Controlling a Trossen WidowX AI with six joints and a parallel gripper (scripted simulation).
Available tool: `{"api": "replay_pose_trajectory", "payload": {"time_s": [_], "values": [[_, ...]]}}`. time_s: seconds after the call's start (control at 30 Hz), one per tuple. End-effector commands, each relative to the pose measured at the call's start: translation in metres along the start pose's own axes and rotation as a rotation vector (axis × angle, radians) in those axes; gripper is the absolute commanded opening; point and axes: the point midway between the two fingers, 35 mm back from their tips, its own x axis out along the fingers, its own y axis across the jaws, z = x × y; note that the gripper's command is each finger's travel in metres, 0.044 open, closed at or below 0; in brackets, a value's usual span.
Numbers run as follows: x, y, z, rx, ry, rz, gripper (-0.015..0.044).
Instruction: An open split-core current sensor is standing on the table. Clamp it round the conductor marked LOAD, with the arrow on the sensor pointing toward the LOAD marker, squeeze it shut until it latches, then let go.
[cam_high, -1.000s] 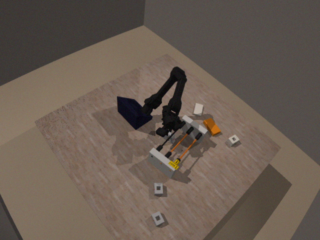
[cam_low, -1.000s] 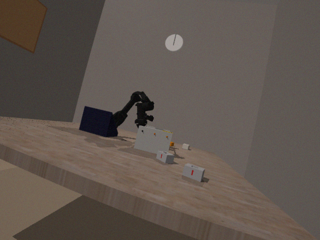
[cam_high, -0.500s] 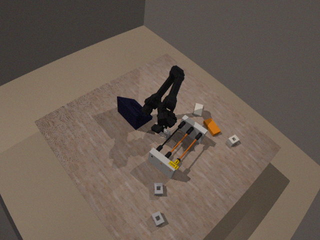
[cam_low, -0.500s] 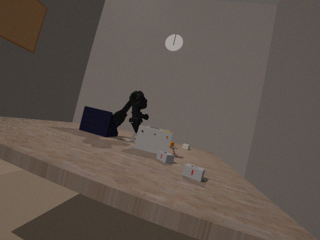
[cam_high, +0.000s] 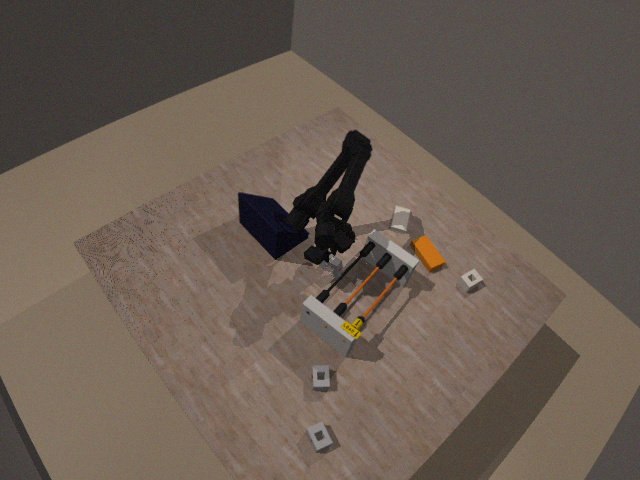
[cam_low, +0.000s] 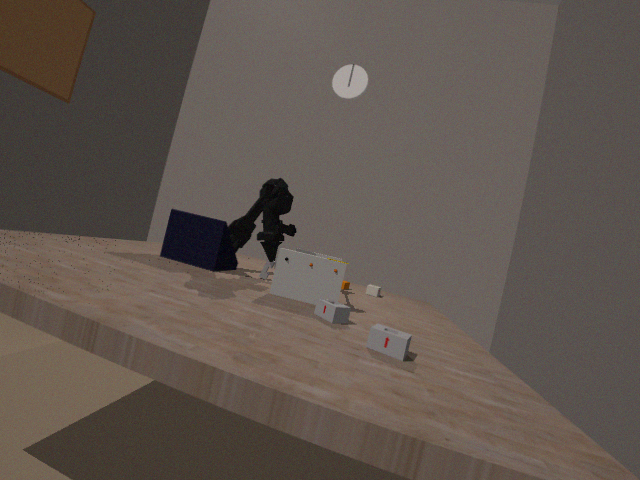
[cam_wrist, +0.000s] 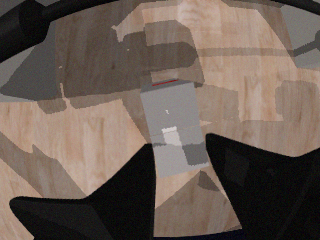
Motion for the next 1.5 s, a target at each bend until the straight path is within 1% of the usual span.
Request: {"api": "replay_pose_trajectory", "payload": {"time_s": [0.0, 0.03, 0.2, 0.23, 0.33, 0.37, 0.53, 0.57, 0.63, 0.83, 1.1, 1.27, 1.47], "values": [[0.0, 0.0, 0.0, 0.001, 0.0, 0.0, 0.0263], [0.0, 0.0, 0.0, 0.001, 0.0, 0.0, 0.0289], [-0.002, 0.0, 0.0, 0.001, 0.001, 0.0, 0.0292], [-0.009, -0.001, 0.0, 0.001, 0.001, -0.003, 0.0292], [-0.046, -0.001, -0.004, -0.002, 0.003, -0.006, 0.0292], [-0.053, 0.0, -0.005, -0.003, 0.003, -0.005, 0.0292], [-0.056, 0.0, -0.005, -0.004, 0.003, -0.004, 0.0292], [-0.056, 0.0, -0.005, 0.011, 0.005, -0.004, 0.0318], [-0.056, 0.0, -0.002, 0.125, 0.024, -0.003, 0.032], [-0.054, 0.0, 0.01, 0.651, 0.109, -0.033, 0.032], [-0.051, 0.002, 0.026, 1.344, 0.191, -0.154, 0.032], [-0.049, 0.002, 0.03, 1.547, 0.202, -0.207, 0.032], [-0.049, 0.002, 0.03, 1.555, 0.202, -0.209, 0.032]]}}
